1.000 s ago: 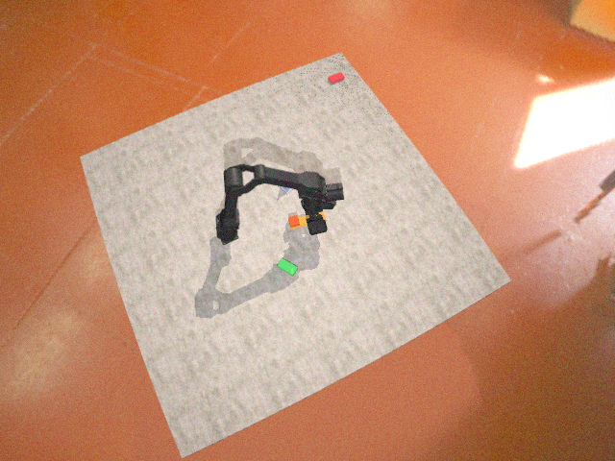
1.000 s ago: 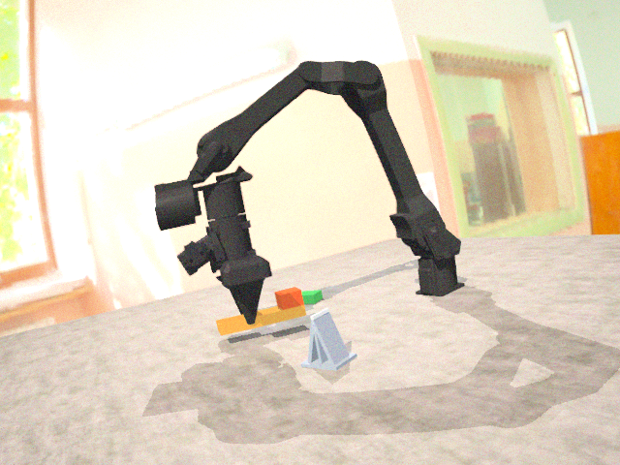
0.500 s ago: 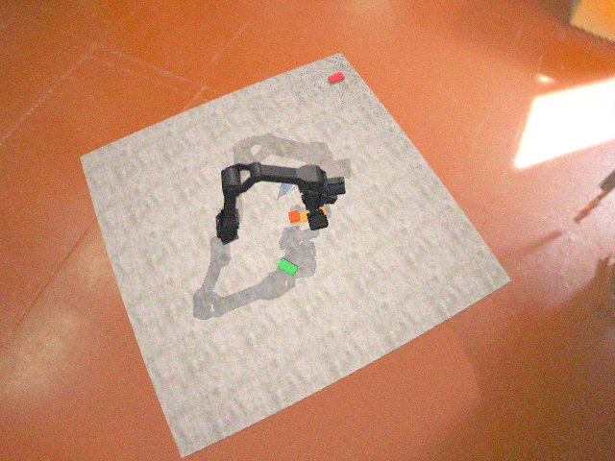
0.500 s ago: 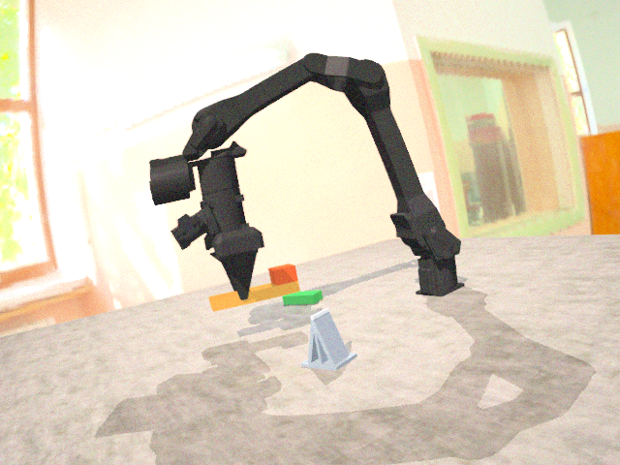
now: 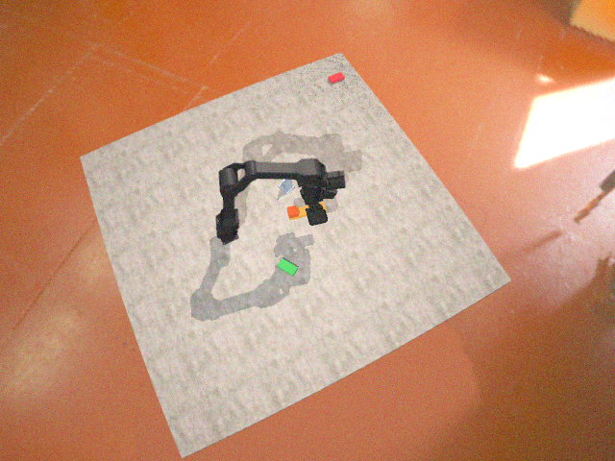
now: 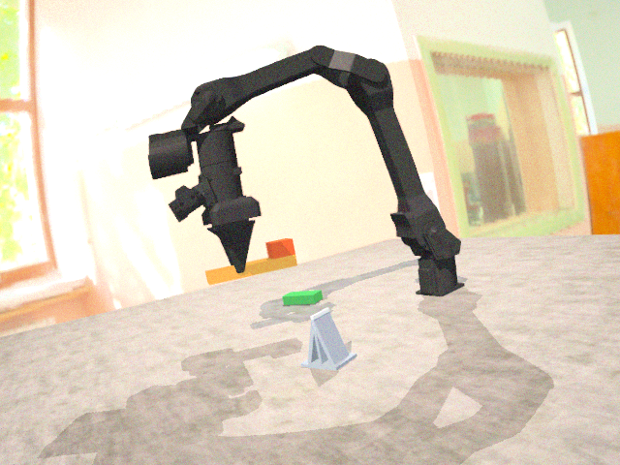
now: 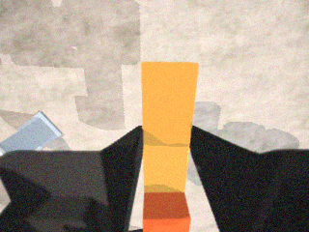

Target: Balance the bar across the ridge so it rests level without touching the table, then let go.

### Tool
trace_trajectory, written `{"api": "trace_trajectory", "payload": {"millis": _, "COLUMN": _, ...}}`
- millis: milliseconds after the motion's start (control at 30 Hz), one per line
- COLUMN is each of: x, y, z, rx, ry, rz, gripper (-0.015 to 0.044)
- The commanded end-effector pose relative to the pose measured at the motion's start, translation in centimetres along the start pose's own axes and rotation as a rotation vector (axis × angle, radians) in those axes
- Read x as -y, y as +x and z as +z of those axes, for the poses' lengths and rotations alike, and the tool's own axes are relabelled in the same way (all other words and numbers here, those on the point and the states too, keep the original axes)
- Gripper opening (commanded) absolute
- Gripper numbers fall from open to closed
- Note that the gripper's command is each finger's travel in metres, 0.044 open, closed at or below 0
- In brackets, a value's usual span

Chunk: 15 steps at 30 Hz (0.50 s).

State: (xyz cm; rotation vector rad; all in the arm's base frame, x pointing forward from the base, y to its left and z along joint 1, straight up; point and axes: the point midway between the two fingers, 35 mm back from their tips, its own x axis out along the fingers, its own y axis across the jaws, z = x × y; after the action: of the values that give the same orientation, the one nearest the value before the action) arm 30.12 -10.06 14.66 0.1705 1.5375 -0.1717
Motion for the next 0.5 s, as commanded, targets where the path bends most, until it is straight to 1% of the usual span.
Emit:
{"api": "trace_trajectory", "payload": {"millis": 0, "x": 0.1, "y": -1.2, "z": -0.1, "rx": 0.006, "ry": 0.005, "rz": -0.005, "gripper": 0.0}}
{"api": "trace_trajectory", "payload": {"millis": 133, "x": -0.2, "y": -1.6, "z": -0.1, "rx": 0.006, "ry": 0.019, "rz": -0.005, "gripper": 0.0}}
{"api": "trace_trajectory", "payload": {"millis": 467, "x": -4.0, "y": -1.6, "z": 0.2, "rx": 0.006, "ry": 0.232, "rz": -0.001, "gripper": 0.0}}
